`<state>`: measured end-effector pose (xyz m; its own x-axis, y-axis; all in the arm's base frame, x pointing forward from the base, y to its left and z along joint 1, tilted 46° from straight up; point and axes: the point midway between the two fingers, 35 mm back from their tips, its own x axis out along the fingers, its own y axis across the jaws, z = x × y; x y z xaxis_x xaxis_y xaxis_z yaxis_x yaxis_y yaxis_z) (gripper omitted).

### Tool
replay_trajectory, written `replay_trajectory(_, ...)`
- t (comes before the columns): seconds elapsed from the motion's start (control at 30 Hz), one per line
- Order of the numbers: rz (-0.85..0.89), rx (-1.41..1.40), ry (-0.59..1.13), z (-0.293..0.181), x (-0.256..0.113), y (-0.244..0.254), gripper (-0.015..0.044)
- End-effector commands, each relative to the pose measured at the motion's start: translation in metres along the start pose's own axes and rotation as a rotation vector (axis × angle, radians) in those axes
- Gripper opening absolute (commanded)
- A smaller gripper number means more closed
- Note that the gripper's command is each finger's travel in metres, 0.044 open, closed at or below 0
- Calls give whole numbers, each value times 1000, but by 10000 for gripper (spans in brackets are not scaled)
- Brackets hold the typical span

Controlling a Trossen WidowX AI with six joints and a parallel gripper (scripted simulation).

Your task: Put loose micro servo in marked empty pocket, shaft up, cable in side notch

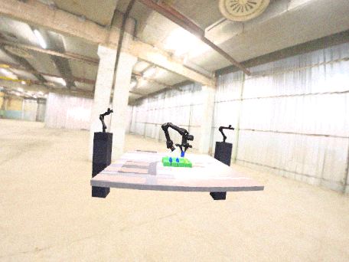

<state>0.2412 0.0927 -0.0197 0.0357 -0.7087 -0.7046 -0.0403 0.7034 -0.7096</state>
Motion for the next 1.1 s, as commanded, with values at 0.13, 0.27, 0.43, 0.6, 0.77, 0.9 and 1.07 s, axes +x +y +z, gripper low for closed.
replay_trajectory(0.13, 6, 14, -4, 25, -2, 0, 0)
replay_trajectory(0.27, 6, 14, -4, 41, -2, 0, 0)
replay_trajectory(0.43, 6, 15, -5, 61, -2, -1, 0)
replay_trajectory(0.6, 6, 15, -6, 80, -2, -1, 0)
replay_trajectory(0.77, 6, 16, -6, 97, -3, -2, 0)
replay_trajectory(0.9, 5, 17, -7, 109, -3, -2, 0)
replay_trajectory(1.07, 5, 17, -7, 110, 0, -2, 0)
